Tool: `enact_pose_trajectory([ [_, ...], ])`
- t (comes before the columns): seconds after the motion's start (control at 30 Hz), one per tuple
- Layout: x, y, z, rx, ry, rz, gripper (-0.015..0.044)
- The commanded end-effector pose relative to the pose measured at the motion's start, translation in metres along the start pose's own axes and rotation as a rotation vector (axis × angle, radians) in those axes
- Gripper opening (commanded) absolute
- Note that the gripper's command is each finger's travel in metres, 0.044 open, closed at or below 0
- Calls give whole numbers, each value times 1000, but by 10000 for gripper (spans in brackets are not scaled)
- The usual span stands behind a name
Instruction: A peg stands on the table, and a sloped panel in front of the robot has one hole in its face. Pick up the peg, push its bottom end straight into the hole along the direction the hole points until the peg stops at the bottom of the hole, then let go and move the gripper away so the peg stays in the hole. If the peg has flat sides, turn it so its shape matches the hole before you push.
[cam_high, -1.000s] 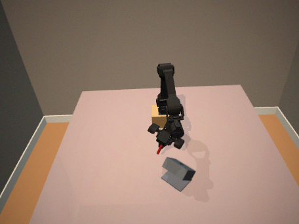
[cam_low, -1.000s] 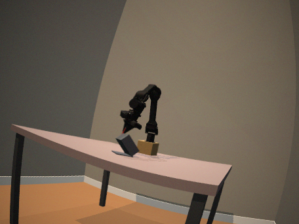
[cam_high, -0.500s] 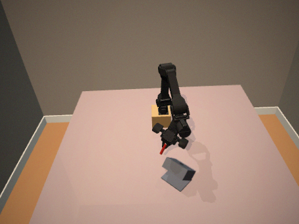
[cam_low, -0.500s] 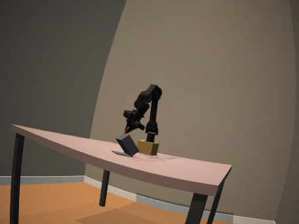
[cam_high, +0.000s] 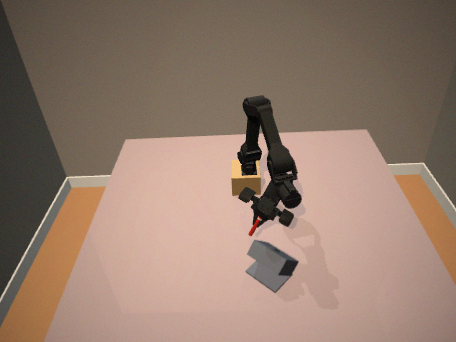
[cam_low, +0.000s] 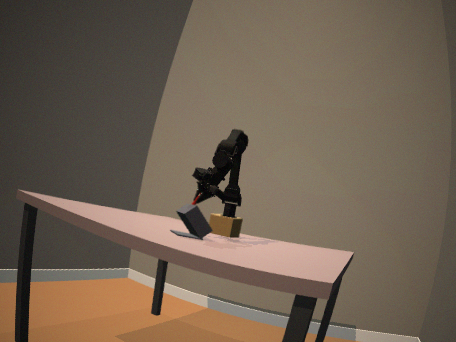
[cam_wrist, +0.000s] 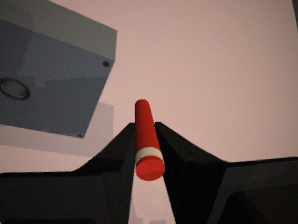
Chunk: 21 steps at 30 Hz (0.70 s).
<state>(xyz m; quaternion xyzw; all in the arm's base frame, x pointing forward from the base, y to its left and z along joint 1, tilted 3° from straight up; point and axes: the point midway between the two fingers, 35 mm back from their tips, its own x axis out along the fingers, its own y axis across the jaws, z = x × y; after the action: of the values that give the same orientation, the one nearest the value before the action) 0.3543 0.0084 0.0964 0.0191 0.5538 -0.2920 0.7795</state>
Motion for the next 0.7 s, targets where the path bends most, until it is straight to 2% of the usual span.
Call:
enact_pose_trajectory([
  [0.0,-3,5,0,2,-22,-6,0],
  [0.67,-19,26,-7,-20,-104,-15,0],
])
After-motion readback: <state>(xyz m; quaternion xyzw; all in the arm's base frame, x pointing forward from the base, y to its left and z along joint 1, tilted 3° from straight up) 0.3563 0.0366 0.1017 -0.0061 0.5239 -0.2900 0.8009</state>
